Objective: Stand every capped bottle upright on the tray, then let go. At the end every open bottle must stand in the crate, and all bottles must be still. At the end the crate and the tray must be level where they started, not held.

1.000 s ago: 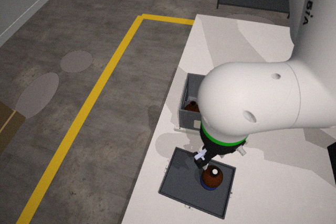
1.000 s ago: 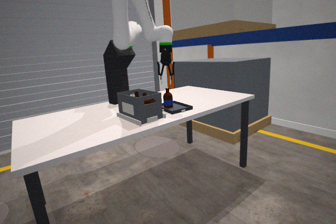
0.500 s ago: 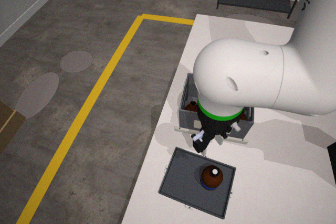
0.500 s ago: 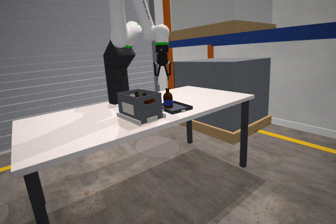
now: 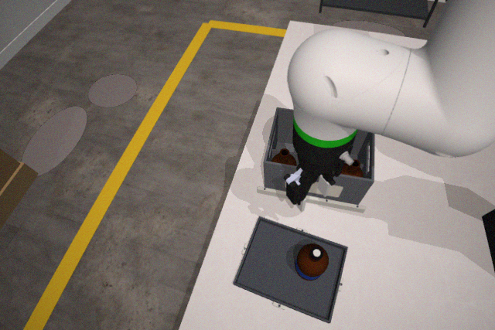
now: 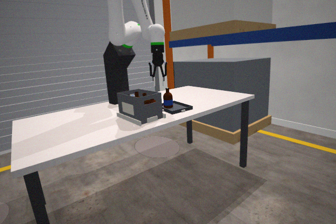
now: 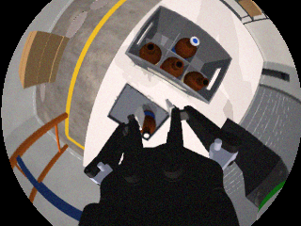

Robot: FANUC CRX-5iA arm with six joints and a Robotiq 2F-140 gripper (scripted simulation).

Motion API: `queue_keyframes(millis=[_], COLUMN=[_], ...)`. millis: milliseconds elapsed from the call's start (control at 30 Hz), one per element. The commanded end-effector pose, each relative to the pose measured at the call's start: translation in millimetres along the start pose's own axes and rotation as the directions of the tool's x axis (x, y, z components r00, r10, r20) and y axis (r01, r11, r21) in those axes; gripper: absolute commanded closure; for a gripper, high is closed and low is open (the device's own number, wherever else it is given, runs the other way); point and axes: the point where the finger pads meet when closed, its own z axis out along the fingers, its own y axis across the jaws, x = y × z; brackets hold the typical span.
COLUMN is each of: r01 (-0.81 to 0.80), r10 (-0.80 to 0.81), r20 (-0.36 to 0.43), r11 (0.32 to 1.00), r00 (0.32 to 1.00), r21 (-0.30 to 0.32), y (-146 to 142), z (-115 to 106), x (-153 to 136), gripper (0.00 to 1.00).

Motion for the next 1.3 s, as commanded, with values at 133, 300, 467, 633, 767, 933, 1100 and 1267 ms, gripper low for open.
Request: queue_keyframes(millis=[133,300,467,633,767,933,1100,1267], r01=[0.001,0.002,0.003,0.001,0.002,0.002,0.003,0.002], r10=[-0.001,-0.002,-0.002,-0.001,-0.001,-0.002,-0.002,-0.001], r20=[-0.007,-0.014,-0.022,-0.01,-0.014,-0.019,-0.022,-0.031], r11=[1.0,1.0,0.999,1.0,1.0,0.999,0.999,0.999], r00=[1.0,1.0,1.0,1.0,1.0,1.0,1.0,1.0], r21=[0.012,0.024,0.037,0.022,0.027,0.033,0.037,0.034], y=[11.6,23.3,35.0,38.7,48.5,60.7,68.0,77.0], z=[0.2,0.5,0.7,0.4,0.9,1.4,1.8,1.8], x=[11.8,23.7,35.5,39.6,48.6,60.0,66.8,74.7], gripper=[0.62,0.62,0.62,0.62,0.62,0.62,0.62,0.62])
